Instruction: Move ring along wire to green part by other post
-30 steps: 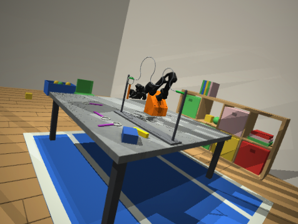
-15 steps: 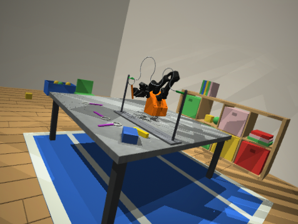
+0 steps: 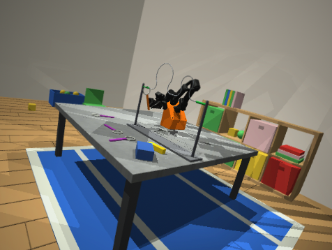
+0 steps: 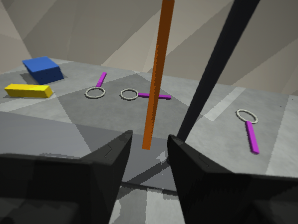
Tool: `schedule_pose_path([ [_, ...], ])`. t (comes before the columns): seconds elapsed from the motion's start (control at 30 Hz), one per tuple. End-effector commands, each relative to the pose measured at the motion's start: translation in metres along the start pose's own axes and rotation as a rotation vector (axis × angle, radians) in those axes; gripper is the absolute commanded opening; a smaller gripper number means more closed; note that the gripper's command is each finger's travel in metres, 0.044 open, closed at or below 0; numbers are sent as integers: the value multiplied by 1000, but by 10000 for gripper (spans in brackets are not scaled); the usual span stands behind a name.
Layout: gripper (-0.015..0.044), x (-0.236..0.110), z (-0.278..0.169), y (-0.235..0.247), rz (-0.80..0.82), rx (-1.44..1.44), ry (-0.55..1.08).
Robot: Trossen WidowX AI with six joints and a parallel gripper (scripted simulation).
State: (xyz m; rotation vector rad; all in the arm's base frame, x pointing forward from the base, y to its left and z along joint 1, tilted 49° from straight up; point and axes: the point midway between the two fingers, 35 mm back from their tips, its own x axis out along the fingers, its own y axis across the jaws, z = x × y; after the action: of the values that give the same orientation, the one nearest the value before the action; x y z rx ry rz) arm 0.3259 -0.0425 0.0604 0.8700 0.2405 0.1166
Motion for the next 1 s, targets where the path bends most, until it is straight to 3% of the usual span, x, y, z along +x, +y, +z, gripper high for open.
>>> schedule_pose_path([
  [0.0, 160, 0, -1, 1, 4, -7, 3],
  [0.2, 317, -46, -2, 4, 1, 0, -1],
  [0.37, 440, -48, -3, 4, 1, 0, -1],
  [0.97, 440, -48, -3, 4, 1, 0, -1],
])
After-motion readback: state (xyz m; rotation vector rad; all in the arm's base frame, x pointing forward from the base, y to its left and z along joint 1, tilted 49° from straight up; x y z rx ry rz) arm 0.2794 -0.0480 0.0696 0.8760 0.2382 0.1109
